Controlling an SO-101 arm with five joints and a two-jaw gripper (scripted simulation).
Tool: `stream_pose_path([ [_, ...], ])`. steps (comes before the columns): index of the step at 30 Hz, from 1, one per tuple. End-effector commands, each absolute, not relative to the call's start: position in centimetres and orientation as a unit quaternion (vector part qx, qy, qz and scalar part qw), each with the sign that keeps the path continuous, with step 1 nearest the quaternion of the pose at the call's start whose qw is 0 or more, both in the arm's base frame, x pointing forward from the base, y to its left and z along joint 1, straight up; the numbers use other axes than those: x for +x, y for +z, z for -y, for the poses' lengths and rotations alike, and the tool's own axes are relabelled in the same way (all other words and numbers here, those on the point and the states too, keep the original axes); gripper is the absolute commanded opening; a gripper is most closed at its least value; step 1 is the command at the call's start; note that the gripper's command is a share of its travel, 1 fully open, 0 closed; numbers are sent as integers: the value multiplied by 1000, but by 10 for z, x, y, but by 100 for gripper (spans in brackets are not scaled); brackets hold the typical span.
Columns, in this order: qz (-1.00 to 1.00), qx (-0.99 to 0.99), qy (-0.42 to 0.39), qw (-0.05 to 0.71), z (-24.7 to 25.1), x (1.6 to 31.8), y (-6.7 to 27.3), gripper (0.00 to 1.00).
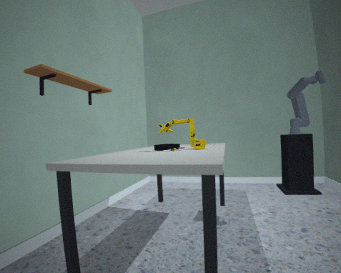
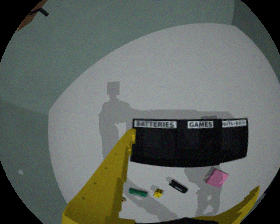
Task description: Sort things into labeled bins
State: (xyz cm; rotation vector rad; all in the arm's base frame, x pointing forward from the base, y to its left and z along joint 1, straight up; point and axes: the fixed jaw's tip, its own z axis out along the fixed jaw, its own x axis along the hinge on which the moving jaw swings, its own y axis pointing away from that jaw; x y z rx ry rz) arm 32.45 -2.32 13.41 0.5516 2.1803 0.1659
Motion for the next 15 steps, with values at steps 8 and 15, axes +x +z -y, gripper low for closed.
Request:
stream_pose_path([
  [8, -898, 213, 119, 367, -32, 309, 131, 84],
  [15, -958, 198, 119, 171, -111, 245, 91, 56],
])
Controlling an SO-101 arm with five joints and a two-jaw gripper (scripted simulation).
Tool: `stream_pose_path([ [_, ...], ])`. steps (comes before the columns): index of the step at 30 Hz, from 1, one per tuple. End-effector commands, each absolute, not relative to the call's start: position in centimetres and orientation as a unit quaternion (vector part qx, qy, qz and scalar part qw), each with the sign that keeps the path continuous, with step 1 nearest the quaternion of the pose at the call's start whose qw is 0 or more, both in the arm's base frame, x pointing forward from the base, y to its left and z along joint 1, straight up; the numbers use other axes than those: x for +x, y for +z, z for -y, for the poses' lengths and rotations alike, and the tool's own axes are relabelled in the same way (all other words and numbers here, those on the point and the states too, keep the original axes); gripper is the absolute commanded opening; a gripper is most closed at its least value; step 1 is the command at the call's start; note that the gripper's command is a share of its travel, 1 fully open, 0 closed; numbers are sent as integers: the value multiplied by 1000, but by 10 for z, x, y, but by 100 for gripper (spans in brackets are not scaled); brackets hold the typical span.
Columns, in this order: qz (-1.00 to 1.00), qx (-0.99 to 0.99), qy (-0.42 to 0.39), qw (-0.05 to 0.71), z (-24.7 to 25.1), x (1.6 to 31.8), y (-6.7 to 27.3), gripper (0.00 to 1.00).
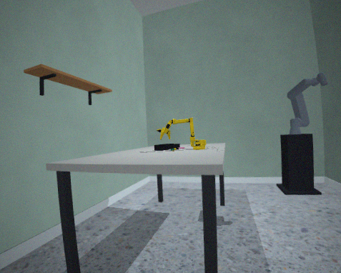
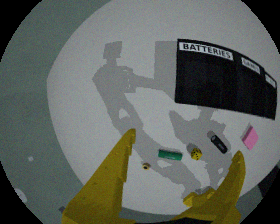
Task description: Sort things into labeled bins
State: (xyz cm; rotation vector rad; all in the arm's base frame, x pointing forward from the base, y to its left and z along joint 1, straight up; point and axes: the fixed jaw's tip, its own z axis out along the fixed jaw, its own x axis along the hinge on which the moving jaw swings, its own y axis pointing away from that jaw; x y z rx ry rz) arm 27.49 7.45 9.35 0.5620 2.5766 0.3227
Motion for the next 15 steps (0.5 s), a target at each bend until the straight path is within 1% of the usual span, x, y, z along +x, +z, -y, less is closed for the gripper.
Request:
stream_pose_path([
  [1, -958, 198, 119, 170, -111, 245, 91, 52],
  [5, -976, 187, 78, 81, -136, 201, 77, 35],
  [8, -981, 181, 49, 44, -144, 179, 72, 27],
  [10, -981, 181, 49, 44, -144, 179, 72, 27],
  [12, -983, 179, 37, 31, -146, 171, 71, 24],
  [15, -983, 177, 31, 25, -147, 167, 70, 23],
])
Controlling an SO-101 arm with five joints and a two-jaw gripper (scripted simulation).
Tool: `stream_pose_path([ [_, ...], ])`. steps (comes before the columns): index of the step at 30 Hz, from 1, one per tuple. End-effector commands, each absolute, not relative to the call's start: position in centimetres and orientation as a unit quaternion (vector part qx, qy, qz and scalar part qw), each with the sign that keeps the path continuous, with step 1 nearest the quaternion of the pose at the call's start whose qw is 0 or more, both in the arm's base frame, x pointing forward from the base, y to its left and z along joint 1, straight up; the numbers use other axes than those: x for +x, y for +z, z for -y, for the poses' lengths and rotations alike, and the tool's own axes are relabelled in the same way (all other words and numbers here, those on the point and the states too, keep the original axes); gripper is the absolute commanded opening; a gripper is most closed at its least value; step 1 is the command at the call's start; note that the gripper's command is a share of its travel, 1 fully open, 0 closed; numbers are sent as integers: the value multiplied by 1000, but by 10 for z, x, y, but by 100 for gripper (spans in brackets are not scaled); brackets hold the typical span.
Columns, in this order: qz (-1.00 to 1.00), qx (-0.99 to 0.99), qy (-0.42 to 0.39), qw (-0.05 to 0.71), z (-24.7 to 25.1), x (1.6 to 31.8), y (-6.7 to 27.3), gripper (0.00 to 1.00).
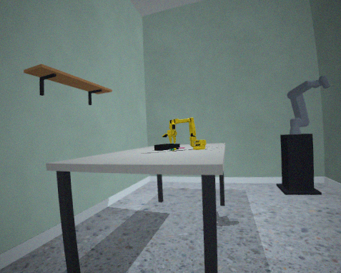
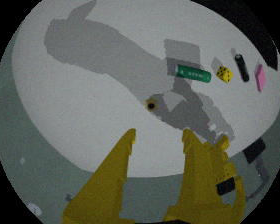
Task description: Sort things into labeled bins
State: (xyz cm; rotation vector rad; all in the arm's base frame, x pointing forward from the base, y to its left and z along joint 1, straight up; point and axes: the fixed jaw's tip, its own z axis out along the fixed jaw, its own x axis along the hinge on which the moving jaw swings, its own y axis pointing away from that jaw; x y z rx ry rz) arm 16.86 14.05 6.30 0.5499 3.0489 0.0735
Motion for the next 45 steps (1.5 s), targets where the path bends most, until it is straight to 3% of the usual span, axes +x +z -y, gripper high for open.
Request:
stream_pose_path([
  [1, -983, 177, 31, 25, -147, 167, 70, 23],
  [45, -984, 178, 11, 9, -146, 165, 60, 23],
])
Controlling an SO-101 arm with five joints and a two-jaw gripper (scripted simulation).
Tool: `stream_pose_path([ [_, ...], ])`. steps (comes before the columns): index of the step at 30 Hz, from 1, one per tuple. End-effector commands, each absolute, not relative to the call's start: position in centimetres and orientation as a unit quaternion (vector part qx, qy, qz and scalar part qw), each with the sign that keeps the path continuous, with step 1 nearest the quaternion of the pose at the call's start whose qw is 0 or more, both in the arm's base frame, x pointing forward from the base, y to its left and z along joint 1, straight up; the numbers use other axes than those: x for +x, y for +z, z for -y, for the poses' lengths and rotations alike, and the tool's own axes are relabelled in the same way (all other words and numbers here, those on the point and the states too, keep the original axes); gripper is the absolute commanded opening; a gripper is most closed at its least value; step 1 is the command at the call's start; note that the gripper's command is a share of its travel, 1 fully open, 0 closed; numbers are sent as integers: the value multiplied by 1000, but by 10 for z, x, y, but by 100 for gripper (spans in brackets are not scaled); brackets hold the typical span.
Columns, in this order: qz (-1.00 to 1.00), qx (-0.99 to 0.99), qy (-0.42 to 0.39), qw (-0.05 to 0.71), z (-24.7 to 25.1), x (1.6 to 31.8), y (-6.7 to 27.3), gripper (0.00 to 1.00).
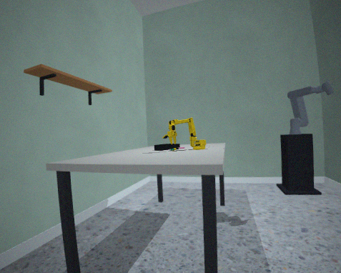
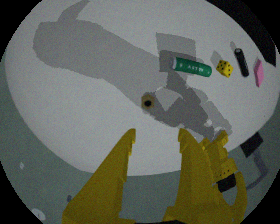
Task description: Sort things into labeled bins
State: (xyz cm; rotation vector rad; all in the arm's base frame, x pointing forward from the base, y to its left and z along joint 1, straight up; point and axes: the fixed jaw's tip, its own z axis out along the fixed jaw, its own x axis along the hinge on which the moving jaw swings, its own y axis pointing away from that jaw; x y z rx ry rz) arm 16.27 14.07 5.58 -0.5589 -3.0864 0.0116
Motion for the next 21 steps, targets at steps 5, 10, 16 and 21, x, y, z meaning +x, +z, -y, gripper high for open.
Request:
stream_pose_path([
  [5, 984, -178, -11, -9, -146, 166, 55, 23],
  [10, 984, -178, -11, -9, -147, 166, 47, 23],
  [16, 984, -178, -11, -9, -147, 167, 34, 23],
  [21, 984, -178, -11, -9, -147, 167, 28, 23],
])
